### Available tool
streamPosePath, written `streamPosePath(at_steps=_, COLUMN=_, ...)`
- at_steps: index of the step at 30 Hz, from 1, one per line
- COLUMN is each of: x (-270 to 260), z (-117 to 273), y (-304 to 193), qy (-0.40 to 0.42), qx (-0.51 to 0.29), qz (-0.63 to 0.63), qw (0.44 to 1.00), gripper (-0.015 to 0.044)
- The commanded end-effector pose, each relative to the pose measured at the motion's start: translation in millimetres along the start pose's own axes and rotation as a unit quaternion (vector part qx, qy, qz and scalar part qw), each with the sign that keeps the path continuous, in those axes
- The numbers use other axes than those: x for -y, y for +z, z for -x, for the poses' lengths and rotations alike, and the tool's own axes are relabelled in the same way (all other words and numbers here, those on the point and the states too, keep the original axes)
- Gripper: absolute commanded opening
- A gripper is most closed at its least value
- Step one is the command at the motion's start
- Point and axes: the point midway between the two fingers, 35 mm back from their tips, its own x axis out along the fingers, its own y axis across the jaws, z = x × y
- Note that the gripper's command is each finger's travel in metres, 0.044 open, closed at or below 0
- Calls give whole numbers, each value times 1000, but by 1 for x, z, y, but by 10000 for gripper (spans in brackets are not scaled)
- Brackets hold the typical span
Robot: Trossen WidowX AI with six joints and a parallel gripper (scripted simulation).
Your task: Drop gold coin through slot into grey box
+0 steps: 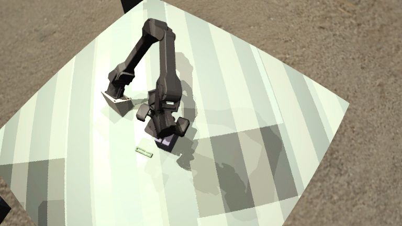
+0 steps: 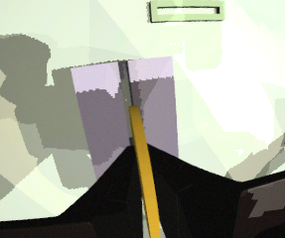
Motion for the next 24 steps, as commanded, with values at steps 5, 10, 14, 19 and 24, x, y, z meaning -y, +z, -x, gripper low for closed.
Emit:
streamPosePath(at_steps=5, x=0, z=-6, y=0, qy=2, qx=-2, qz=-3, qw=1000, gripper=0)
streamPosePath(at_steps=10, x=0, z=-9, y=0, qy=2, qx=-2, qz=-3, qw=1000, gripper=0)
streamPosePath(at_steps=14, x=-1, z=-12, y=0, qy=2, qx=-2, qz=-3, qw=1000, gripper=0)
streamPosePath(at_steps=19, x=0, z=-11, y=0, qy=0, qx=0, qz=0, qw=1000, gripper=79)
streamPosePath(at_steps=24, x=0, z=-11, y=0, qy=0, qx=0, qz=0, qw=1000, gripper=161)
